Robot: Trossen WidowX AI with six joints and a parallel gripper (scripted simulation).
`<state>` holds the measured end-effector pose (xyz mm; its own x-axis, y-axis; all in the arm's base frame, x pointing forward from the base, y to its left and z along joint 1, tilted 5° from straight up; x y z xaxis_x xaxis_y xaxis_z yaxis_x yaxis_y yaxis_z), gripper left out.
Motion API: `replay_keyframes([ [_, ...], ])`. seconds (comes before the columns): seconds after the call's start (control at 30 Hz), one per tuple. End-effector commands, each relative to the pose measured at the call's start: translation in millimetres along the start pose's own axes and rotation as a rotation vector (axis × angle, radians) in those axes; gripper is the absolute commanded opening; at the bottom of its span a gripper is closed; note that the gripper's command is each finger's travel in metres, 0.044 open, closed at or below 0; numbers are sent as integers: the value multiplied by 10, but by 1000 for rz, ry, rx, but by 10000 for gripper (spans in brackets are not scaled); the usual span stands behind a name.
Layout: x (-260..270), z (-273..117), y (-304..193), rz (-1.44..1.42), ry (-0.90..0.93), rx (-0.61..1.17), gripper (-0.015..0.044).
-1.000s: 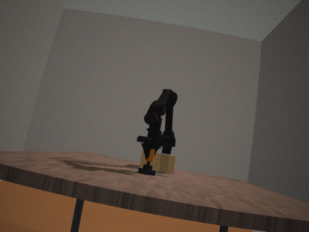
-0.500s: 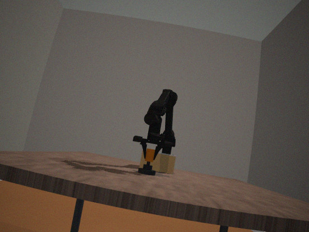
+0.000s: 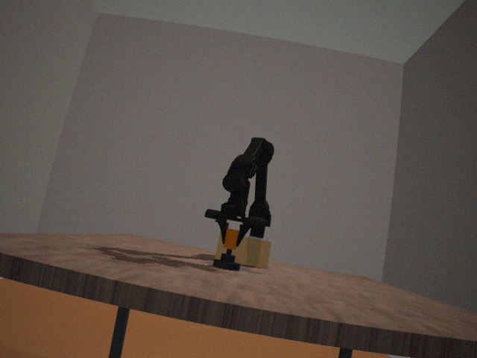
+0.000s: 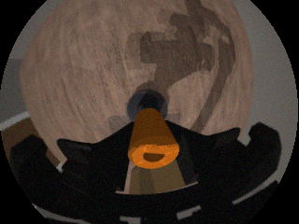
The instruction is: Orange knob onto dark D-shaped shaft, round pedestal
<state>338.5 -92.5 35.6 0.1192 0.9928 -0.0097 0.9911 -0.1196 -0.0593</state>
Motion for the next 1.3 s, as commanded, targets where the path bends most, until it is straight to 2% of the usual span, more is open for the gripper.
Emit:
replay_keyframes([
  [0.0,-5,12,23,12,-4,-9,0],
  [0.87,4,-10,-46,12,-4,-8,0],
  [1.1,5,-30,-58,211,-3,-9,0],
  [1.27,4,-28,-51,221,-3,-9,0],
])
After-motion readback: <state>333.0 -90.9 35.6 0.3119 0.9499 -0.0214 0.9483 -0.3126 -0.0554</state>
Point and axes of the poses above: the point midway between the two fingers, 35 mm back from their tips, its own z axis out along the fingers, its own x axis across the jaws, y = z × x, the point moved 5 cm from there along -z, back along the fingers, and after that the axes turned 9 degrees about -z, right-handed, at the moved point
